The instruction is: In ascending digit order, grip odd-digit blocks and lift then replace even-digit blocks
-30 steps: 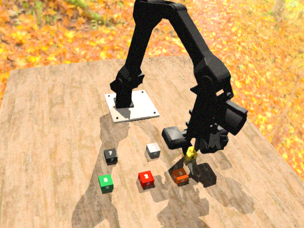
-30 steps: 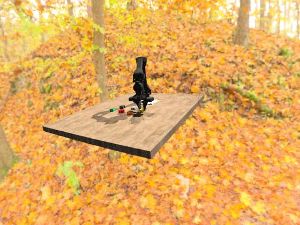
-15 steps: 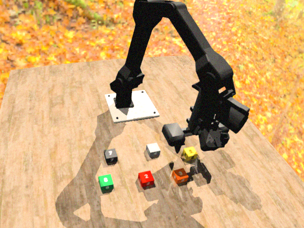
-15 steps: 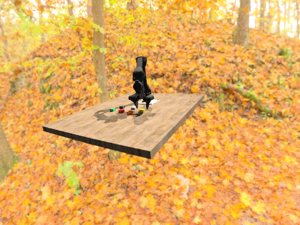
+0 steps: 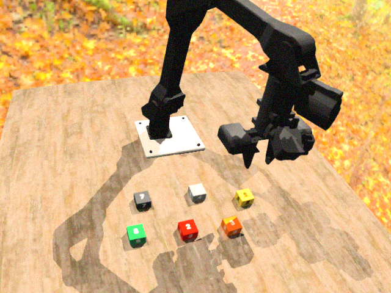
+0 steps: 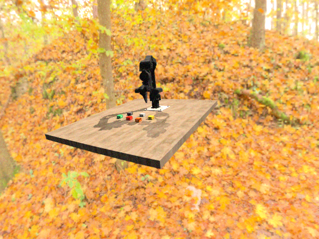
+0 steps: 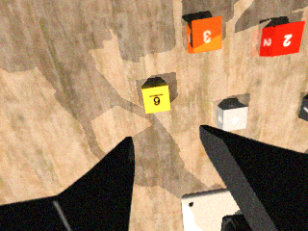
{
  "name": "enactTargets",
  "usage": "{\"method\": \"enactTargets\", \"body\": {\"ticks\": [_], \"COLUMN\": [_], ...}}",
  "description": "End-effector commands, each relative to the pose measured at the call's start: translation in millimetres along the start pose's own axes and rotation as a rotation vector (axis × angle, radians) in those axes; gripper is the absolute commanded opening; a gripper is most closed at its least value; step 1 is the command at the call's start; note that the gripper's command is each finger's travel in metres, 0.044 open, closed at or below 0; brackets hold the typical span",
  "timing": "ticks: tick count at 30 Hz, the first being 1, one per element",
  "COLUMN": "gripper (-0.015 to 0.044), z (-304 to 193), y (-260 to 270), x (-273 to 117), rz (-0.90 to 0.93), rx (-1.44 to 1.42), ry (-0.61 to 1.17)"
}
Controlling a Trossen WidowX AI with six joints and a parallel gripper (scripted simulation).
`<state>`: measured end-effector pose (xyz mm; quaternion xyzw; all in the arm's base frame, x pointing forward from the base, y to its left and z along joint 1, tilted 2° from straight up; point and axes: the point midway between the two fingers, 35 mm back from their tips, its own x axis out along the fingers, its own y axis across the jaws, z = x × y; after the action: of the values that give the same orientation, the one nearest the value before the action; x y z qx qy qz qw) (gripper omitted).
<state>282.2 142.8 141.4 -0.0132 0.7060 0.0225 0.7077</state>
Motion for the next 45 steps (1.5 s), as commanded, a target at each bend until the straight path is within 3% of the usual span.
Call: {"method": "enactTargets", "body": {"ticks": [1,11,19,27,34,36,41,45], "gripper": [0.0120,0.0120,0.0120,0.0120,0.0120,0.0173,0.0304,0.0400], "z": [-3.5,-3.0,-1.3,-42.0,-53.1,-52.0,-52.6,-53.9], "y": [-1.5,-4.0,-112.7,-215.1,-230.6,-231.3,-232.9,-232.6], "x": [-14.8,-14.9,-17.3,-17.6,-17.3,-8.4,55.0,63.6], "rz": [-0.001,-0.001,-0.012,-0.024,-0.025,-0.025,-0.025,-0.025], "rx": [0.000,0.000,0.000,0.000,0.000,0.000,0.000,0.000], "ry": [0.004,0.004,0.001,0.007,0.009,0.009,0.009,0.009]}}
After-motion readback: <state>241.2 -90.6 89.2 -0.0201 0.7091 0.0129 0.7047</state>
